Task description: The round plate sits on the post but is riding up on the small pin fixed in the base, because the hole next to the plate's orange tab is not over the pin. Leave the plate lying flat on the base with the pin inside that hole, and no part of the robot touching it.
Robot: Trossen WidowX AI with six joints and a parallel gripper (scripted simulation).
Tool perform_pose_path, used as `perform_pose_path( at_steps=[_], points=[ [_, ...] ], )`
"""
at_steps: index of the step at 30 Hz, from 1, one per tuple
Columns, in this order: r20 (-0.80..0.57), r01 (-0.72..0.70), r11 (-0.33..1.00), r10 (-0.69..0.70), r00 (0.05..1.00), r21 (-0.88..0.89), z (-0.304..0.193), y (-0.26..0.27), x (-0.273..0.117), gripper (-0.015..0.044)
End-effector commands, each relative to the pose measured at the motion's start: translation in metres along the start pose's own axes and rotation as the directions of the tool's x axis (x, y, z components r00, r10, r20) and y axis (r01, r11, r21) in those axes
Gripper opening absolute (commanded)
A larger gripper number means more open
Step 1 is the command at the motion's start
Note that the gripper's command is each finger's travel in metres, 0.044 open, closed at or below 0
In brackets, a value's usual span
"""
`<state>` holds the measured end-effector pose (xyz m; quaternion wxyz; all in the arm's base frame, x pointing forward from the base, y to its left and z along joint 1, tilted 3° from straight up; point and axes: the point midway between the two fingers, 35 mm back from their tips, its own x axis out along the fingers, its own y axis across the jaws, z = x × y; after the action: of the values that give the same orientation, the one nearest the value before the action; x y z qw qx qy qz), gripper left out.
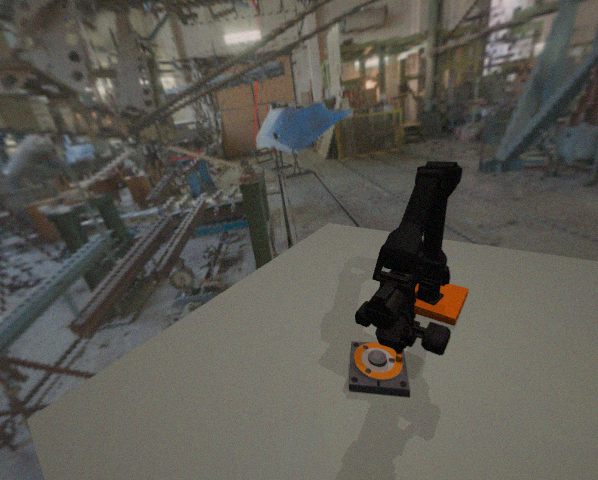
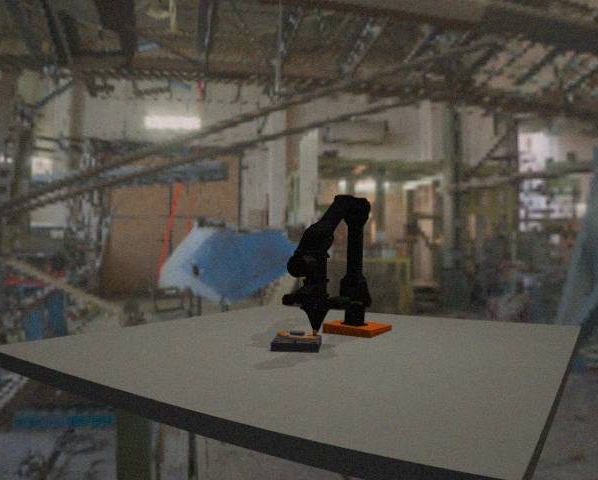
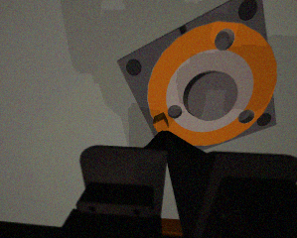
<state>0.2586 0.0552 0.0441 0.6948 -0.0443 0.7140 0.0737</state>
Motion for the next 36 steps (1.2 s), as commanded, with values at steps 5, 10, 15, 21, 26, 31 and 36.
perform_pose_path(
  at_steps=[5,10,15,21,26,31,36],
  points=[
    [0.009,-0.005,1.0,0.005,1.0,0.001,0.01,0.008,-0.001,0.0],
    [0.01,-0.006,1.0,0.006,1.0,0.001,0.015,0.01,-0.002,0.0],
    [0.01,-0.006,1.0,0.006,1.0,0.001,0.019,0.012,-0.003,0.0],
    [0.01,-0.006,1.0,0.006,1.0,0.001,0.025,0.014,-0.003,0.0],
    [0.011,-0.006,1.0,0.006,1.0,0.001,0.029,0.015,-0.004,0.0],
    [0.011,-0.006,1.0,0.006,1.0,0.001,0.034,0.016,-0.005,0.0],
    [0.012,-0.006,1.0,0.006,1.0,0.001,0.039,0.016,-0.005,0.0]
  ],
)
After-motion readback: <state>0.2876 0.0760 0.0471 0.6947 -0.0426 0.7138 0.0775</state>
